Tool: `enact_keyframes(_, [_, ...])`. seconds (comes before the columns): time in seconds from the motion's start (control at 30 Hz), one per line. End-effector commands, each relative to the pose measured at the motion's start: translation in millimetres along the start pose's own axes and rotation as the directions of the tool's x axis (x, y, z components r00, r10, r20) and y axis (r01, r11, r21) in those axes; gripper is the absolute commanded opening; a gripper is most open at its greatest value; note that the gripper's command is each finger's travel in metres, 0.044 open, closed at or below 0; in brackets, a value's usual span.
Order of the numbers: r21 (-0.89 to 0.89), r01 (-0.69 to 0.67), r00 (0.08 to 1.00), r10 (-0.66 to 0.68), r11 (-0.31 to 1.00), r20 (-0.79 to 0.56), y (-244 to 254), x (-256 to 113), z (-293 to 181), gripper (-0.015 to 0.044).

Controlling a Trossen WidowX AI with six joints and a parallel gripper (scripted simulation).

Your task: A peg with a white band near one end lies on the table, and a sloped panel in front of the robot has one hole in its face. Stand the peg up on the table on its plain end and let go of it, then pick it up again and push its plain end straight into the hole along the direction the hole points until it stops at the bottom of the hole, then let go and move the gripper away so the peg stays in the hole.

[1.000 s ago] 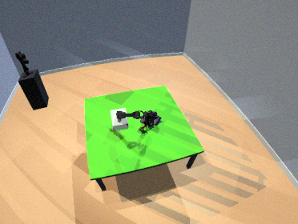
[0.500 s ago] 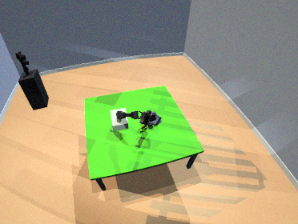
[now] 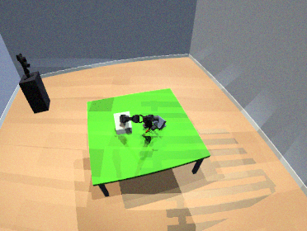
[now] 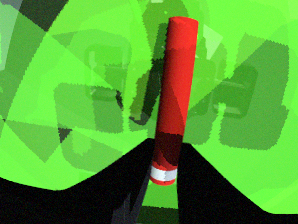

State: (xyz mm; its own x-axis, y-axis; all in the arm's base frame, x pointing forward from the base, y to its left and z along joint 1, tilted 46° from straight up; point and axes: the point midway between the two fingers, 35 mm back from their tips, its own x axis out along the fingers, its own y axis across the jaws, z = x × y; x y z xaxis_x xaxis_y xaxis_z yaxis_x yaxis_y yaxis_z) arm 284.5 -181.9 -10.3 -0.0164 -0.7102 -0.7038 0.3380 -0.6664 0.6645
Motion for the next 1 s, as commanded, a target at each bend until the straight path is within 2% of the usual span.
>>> enact_keyframes(0.0, [-0.001, 0.000, 0.999, 0.000, 1.000, -0.043, 0.7, -3.6, 2.4, 0.0049])
enact_keyframes(0.97, [-0.003, 0.000, 0.957, -0.001, 1.000, -0.290, 0.5, -16.5, 16.8, 0.0049])
